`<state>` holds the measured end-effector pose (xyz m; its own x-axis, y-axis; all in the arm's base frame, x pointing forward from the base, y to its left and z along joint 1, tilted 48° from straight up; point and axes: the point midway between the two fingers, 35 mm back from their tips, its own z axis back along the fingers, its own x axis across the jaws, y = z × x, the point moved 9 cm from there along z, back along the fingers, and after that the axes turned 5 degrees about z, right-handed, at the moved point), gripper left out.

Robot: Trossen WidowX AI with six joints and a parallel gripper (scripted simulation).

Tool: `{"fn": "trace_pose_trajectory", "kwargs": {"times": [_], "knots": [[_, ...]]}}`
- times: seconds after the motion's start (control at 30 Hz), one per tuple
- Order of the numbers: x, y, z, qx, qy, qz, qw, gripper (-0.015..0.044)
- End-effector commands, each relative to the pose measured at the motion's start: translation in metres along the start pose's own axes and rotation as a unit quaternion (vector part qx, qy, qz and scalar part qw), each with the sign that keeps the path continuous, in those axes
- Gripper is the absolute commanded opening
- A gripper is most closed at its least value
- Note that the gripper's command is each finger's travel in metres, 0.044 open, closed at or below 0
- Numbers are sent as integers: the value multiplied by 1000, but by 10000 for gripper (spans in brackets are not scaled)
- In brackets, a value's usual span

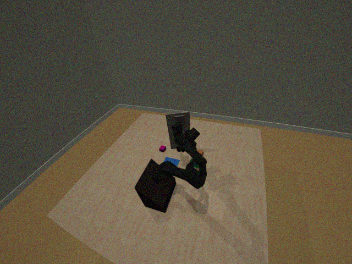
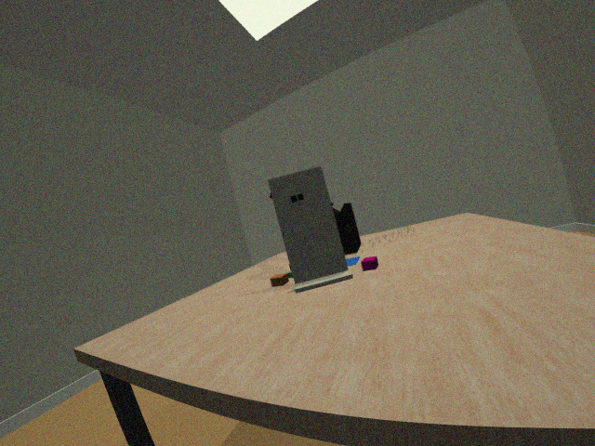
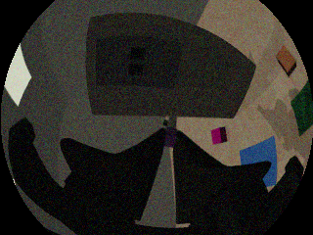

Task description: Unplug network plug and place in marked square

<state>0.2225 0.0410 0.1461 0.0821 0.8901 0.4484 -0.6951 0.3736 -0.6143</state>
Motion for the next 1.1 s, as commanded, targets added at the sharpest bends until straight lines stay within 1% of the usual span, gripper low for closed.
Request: {"fn": "trace_pose_trajectory", "kwargs": {"times": [0.0,0.43,0.83,1.07], "knots": [[-14,13,-11,20,51,6,998,0],[-47,43,-29,68,180,33,981,0],[-77,73,-35,119,292,73,946,0],[-80,77,-35,125,305,79,941,0]]}}
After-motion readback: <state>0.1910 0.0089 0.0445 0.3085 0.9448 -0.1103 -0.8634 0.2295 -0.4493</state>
